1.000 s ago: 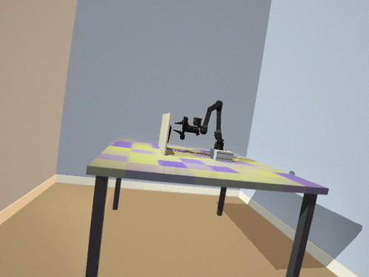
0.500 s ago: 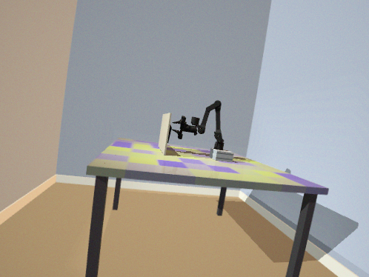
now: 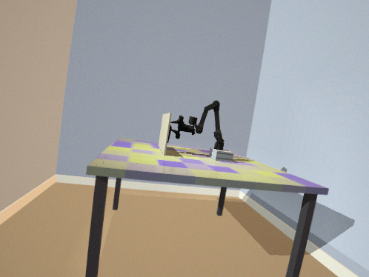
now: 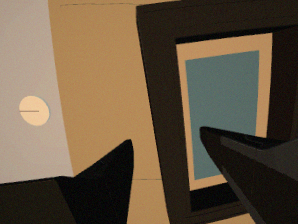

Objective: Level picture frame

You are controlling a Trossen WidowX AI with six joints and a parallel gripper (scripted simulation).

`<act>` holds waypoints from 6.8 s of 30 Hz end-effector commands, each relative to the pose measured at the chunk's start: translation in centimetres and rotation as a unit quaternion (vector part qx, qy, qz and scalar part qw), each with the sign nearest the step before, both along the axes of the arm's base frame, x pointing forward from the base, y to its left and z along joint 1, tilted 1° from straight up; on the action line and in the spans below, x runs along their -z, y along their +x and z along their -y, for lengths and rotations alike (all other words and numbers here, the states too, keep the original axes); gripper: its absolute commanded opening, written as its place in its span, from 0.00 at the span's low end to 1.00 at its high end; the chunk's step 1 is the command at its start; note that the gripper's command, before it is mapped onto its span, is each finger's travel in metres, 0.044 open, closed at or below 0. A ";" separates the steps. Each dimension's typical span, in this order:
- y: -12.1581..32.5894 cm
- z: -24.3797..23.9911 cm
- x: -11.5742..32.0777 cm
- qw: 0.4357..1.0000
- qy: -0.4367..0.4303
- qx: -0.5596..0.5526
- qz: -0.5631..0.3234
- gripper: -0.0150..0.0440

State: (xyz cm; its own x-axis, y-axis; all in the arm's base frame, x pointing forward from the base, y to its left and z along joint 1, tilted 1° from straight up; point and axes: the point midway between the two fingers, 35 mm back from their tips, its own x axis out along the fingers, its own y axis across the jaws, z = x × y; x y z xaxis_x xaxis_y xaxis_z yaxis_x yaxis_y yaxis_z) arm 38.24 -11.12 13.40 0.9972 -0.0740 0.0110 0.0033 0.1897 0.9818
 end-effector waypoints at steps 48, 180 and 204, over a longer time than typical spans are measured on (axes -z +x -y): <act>0.1 0.1 0.3 1.000 0.004 0.002 -0.003 0.29; 0.1 0.6 -0.8 1.000 0.003 0.002 -0.003 0.25; 0.1 0.7 -0.2 1.000 0.003 0.003 -0.005 0.25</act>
